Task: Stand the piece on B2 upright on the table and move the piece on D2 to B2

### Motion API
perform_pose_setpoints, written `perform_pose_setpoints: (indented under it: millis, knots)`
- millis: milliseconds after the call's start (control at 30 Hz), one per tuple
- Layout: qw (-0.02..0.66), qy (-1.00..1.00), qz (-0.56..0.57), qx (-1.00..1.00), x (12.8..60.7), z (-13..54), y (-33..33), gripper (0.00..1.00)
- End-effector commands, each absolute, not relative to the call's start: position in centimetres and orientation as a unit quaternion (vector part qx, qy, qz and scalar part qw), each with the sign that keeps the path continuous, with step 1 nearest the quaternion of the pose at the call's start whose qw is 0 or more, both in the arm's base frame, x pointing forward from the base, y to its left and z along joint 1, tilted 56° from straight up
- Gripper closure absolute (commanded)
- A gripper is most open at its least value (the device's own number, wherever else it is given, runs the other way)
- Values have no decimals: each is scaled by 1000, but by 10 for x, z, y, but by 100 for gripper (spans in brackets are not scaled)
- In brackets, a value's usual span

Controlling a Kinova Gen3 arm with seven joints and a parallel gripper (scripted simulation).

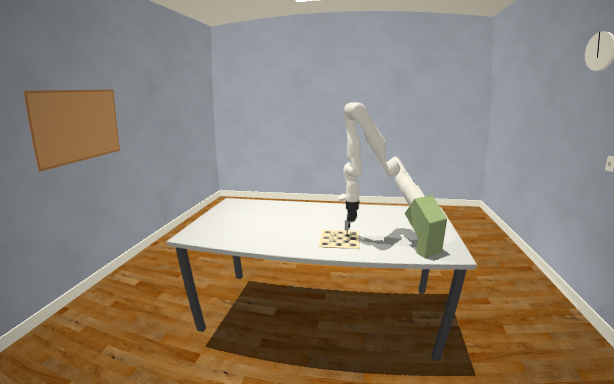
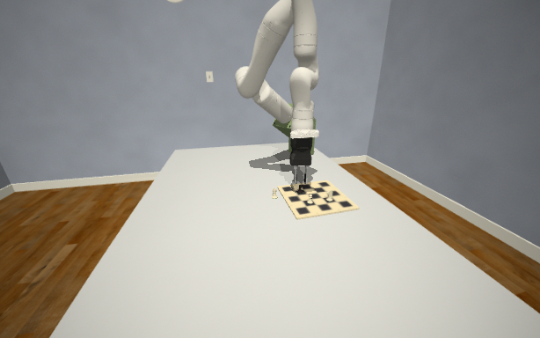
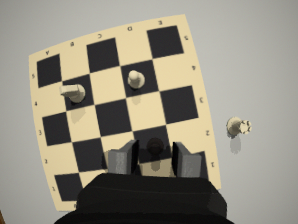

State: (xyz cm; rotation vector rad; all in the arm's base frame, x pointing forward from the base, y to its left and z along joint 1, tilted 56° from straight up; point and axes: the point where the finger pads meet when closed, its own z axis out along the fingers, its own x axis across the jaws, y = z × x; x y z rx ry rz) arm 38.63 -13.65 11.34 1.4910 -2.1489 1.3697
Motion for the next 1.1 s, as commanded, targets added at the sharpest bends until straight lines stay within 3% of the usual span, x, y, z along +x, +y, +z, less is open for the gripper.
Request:
perform_pose_setpoints:
  millis: [0,1067]
  knots:
    - [94,-724,462,503,387,113,-136,32]
    - [94,-724,462,503,397,95,-161,32]
